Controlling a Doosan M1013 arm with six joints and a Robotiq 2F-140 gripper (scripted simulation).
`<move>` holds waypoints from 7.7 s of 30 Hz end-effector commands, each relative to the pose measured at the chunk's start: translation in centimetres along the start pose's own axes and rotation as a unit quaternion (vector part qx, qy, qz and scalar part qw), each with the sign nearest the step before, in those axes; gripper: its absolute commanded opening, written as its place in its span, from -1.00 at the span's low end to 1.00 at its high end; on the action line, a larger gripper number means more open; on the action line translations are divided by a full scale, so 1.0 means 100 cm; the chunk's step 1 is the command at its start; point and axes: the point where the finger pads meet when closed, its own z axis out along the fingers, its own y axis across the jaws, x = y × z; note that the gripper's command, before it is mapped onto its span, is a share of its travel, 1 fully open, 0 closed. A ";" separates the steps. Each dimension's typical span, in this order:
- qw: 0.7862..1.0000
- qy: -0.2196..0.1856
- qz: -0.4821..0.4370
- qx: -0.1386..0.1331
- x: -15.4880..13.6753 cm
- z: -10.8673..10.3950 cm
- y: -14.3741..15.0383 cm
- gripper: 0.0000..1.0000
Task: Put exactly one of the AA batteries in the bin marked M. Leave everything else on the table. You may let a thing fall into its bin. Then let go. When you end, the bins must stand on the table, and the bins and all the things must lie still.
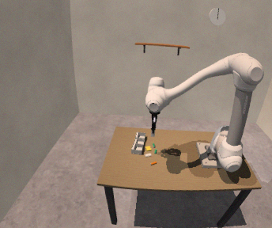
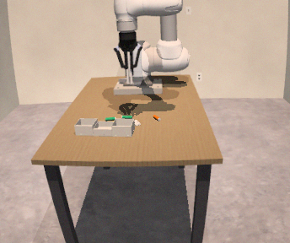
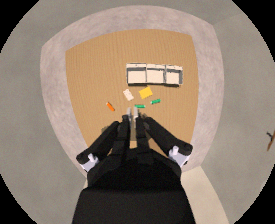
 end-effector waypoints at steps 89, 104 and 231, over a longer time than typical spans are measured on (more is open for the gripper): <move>1.000 0.002 -0.020 -0.001 0.098 0.169 0.190 -0.89; 1.000 0.002 -0.020 -0.001 0.098 0.169 0.190 -0.89; 1.000 0.002 -0.020 -0.001 0.108 0.169 0.106 -0.89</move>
